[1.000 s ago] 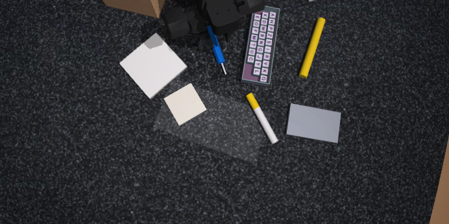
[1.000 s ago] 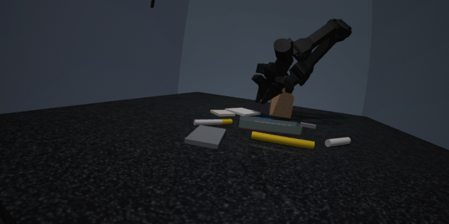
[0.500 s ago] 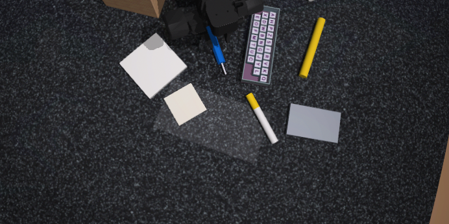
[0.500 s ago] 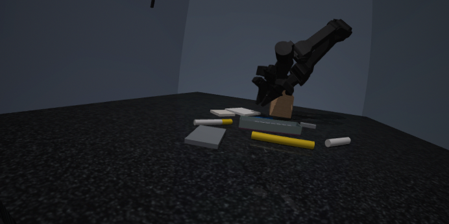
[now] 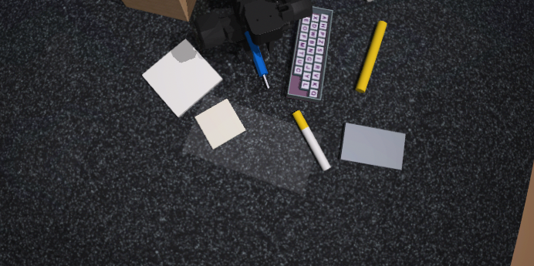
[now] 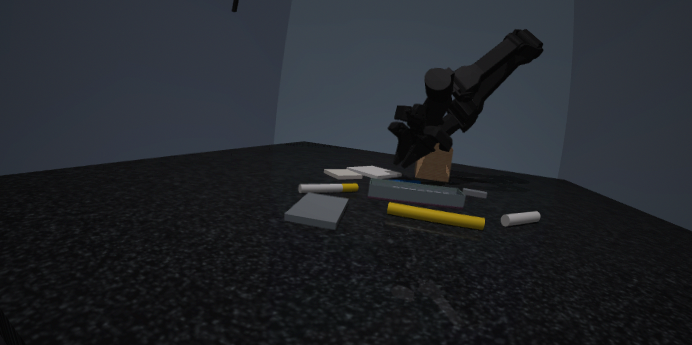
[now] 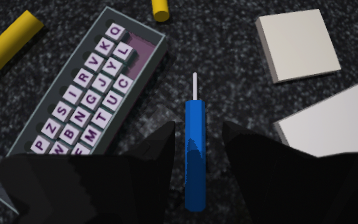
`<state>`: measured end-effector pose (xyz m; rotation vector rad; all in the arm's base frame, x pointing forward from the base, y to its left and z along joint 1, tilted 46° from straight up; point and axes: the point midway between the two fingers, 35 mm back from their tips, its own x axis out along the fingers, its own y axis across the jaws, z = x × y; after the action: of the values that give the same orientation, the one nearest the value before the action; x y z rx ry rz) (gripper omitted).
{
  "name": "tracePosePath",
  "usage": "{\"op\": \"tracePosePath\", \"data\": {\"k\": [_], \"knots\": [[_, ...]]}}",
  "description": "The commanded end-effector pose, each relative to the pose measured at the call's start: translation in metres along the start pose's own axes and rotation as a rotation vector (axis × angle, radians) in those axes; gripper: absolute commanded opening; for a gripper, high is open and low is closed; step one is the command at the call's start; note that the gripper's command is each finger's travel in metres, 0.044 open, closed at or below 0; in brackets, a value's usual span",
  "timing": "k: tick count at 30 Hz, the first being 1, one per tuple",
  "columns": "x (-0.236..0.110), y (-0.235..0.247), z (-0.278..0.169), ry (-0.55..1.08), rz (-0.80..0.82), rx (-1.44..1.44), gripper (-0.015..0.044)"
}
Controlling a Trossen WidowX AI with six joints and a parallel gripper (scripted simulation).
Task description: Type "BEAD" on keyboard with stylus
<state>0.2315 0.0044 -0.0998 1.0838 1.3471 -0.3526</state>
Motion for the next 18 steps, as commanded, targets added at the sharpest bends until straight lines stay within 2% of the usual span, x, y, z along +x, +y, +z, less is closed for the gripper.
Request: {"op": "tracePosePath", "data": {"k": [1, 18], "knots": [[0.0031, -0.0027, -0.0035, 0.003, -0.008, 0.007, 0.015], [0.0122, -0.0023, -0.009, 0.004, -0.008, 0.007, 0.015]]}}
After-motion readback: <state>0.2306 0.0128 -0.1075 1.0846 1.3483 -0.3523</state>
